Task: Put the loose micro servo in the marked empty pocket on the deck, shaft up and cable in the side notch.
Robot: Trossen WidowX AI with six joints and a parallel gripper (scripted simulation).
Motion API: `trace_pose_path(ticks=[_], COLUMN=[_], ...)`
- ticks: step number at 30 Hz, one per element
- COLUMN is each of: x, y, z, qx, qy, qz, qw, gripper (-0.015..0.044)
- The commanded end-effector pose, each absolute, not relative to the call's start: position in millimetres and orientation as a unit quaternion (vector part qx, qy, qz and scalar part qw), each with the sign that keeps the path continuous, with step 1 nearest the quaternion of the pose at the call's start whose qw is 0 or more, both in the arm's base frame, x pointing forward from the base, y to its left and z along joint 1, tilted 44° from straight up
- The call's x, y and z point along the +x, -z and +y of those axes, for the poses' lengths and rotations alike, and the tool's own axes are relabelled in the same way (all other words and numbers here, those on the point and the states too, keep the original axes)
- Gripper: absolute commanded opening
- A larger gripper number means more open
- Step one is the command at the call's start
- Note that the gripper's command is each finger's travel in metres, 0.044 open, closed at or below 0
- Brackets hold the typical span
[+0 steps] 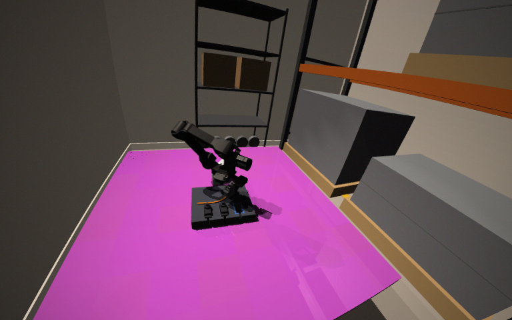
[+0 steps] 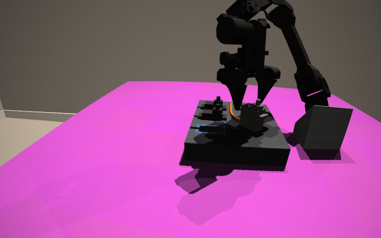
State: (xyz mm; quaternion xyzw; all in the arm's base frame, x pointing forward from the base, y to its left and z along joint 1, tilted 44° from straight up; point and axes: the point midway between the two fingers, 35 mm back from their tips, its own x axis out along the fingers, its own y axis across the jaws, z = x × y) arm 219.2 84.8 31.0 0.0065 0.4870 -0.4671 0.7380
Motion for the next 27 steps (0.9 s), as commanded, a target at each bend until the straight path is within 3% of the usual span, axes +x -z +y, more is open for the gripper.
trace_pose_path(ticks=[1, 2, 14, 20, 23, 27], x=[220, 220, 220, 220, 220, 217], y=[-27, -27, -27, -27, -30, -43], z=[81, 81, 81, 81, 84, 95], qx=[0.005, 0.005, 0.005, 0.005, 0.005, 0.005], qy=[0.465, 0.465, 0.465, 0.465, 0.465, 0.465], qz=[0.486, 0.486, 0.486, 0.486, 0.486, 0.487], qw=[0.740, 0.740, 0.740, 0.740, 0.740, 0.740], gripper=[0.0440, 0.0440, 0.0125, 0.0085, 0.0006, 0.0000])
